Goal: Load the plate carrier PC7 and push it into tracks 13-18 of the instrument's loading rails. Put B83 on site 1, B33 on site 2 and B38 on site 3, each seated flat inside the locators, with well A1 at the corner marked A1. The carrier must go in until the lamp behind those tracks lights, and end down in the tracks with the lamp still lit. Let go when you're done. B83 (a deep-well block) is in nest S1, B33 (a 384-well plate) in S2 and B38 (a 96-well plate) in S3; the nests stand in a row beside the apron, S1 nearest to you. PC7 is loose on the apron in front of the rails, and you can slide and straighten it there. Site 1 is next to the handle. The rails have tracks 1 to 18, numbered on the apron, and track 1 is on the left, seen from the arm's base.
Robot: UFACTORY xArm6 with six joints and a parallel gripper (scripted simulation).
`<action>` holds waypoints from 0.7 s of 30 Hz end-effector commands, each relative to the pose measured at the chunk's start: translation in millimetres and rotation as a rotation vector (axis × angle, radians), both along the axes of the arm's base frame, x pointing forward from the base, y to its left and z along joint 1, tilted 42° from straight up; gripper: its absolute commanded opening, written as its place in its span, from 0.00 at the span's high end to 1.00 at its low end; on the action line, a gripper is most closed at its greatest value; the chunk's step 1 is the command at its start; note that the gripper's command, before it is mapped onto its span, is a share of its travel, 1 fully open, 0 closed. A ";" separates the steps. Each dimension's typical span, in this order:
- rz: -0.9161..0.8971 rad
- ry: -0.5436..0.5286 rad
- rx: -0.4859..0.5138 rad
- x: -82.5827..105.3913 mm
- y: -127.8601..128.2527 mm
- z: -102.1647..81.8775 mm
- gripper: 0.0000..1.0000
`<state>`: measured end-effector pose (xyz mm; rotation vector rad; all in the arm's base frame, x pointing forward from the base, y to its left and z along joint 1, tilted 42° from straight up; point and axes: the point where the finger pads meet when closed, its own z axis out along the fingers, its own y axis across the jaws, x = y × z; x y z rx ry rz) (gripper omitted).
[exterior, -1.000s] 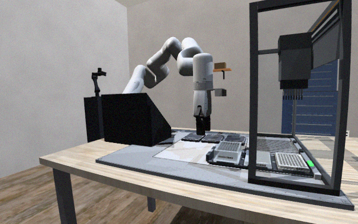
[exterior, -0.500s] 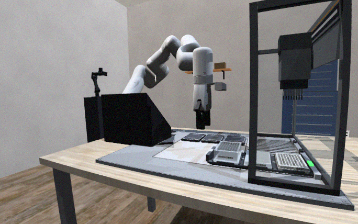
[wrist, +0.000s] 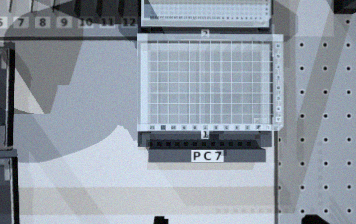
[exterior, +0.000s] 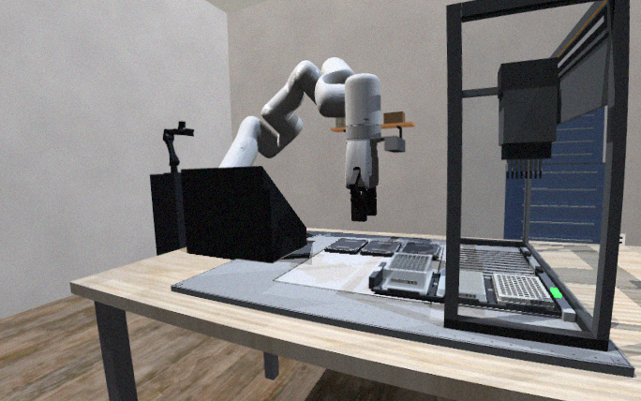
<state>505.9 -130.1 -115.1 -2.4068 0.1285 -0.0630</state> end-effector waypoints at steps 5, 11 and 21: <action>-0.002 -0.003 -0.003 0.3 -9.9 10.3 0.18; -0.002 -0.003 -0.003 -0.4 -15.4 16.5 0.18; -0.002 -0.003 -0.003 -0.7 -17.8 19.2 0.18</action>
